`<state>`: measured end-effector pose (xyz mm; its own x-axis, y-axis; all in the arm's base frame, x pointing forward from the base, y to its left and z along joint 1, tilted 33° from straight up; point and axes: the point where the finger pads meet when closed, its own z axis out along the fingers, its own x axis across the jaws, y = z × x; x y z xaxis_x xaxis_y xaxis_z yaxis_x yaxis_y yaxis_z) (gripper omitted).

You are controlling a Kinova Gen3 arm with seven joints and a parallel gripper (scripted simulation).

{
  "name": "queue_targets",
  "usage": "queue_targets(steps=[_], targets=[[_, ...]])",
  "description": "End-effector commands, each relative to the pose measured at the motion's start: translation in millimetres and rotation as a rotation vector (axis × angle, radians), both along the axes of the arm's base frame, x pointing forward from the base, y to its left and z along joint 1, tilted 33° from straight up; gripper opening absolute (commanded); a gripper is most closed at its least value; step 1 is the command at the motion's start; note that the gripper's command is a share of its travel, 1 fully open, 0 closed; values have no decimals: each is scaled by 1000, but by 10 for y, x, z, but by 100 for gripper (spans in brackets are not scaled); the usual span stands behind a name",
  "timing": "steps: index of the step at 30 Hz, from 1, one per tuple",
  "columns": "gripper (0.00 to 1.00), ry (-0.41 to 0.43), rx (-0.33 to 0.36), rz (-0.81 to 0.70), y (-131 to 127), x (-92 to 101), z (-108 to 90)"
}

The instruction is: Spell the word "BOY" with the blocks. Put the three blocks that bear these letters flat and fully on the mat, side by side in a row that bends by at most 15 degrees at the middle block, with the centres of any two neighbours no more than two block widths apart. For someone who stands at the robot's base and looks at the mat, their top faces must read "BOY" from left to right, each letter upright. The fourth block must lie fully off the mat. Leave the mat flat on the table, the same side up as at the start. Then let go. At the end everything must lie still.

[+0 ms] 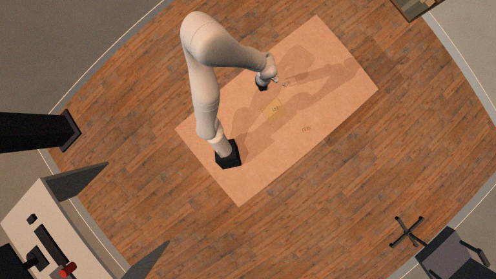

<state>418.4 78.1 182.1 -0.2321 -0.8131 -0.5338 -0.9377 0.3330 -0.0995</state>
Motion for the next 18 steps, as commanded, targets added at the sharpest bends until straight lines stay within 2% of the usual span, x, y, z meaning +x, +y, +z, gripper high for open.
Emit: queue_targets(steps=[1, 13, 15, 18], targets=[[100, 26, 14, -39, 13, -1, -12], [100, 214, 114, -357, -41, -17, -104], [100, 214, 114, -357, -41, -17, -104], [100, 266, 141, -444, -52, -26, -129]])
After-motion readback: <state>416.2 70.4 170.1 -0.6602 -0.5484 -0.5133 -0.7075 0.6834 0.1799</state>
